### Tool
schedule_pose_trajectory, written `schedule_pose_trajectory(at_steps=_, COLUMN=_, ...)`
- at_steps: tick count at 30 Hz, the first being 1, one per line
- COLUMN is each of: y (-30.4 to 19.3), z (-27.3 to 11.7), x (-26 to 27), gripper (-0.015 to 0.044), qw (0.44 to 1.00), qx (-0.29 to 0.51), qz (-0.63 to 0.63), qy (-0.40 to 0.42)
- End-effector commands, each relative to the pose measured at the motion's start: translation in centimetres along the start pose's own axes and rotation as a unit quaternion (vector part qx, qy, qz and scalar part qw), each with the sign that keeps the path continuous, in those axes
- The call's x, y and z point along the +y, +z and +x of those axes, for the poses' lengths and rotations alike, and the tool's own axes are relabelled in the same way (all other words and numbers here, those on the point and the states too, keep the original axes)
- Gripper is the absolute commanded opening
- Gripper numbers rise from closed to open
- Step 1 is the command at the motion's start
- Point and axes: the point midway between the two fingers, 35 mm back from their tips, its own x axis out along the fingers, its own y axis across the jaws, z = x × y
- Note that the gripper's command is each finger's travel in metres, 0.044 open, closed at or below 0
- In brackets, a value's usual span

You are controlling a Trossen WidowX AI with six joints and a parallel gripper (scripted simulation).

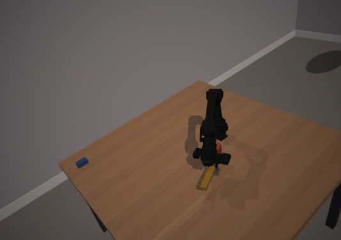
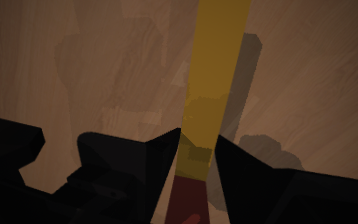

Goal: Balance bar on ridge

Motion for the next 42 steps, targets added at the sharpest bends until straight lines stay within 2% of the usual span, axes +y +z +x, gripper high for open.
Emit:
schedule_pose_trajectory(at_steps=1, y=0.0, z=0.0, x=0.0, gripper=0.0172, qw=1.000, qx=0.000, qz=0.000, qy=0.000)
schedule_pose_trajectory(at_steps=22, y=0.0, z=0.0, x=0.0, gripper=0.0185, qw=1.000, qx=0.000, qz=0.000, qy=0.000)
schedule_pose_trajectory(at_steps=32, y=0.0, z=0.0, x=0.0, gripper=0.0440, qw=1.000, qx=0.000, qz=0.000, qy=0.000)
schedule_pose_trajectory(at_steps=36, y=0.1, z=-0.7, x=0.0, gripper=0.0440, qw=1.000, qx=0.000, qz=0.000, qy=0.000)
schedule_pose_trajectory(at_steps=42, y=0.4, z=-7.3, x=0.1, gripper=0.0440, qw=1.000, qx=0.000, qz=0.000, qy=0.000)
